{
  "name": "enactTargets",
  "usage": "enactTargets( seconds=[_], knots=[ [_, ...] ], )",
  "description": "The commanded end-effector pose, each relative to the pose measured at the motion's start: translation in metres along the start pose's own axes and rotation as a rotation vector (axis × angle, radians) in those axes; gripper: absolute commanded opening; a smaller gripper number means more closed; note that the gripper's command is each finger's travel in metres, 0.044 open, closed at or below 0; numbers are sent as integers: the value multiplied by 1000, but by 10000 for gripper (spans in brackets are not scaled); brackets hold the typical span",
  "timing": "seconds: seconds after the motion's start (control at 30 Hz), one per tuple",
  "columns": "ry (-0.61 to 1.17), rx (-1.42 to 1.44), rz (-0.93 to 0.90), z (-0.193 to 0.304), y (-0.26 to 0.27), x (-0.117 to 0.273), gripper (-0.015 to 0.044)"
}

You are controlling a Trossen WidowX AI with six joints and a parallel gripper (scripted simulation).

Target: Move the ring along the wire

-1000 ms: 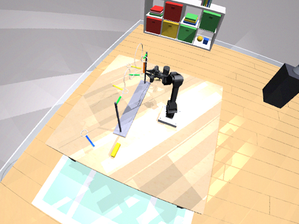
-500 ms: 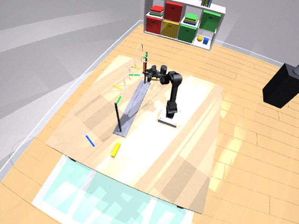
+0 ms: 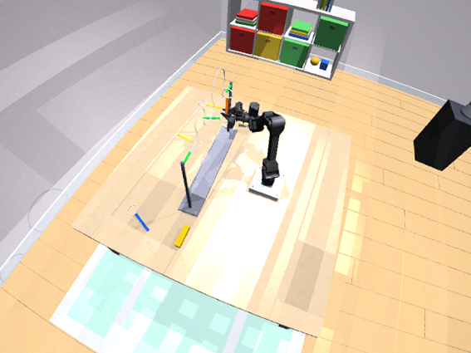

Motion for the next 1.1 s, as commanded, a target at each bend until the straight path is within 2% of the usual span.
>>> enactTargets(
  seconds=[0.0,0.63,1.0,1.07],
  knots=[
    [-3,-1,4,-2,-1,-2,160],
    [-3,-1,4,-2,-1,-2,160],
    [-2,3,1,-1,-1,-1,-129],
    [-2,3,1,-1,-1,-1,-150]
  ],
)
Point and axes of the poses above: the point midway between the two fingers, 35 mm back from their tips, its own x axis back along the fingers, its own y axis across the jaws, z = x × y, the point moved 3 cm from there along x, back along the fingers, and after that the axes turned 5 degrees about -x, right-handed, at the moved point
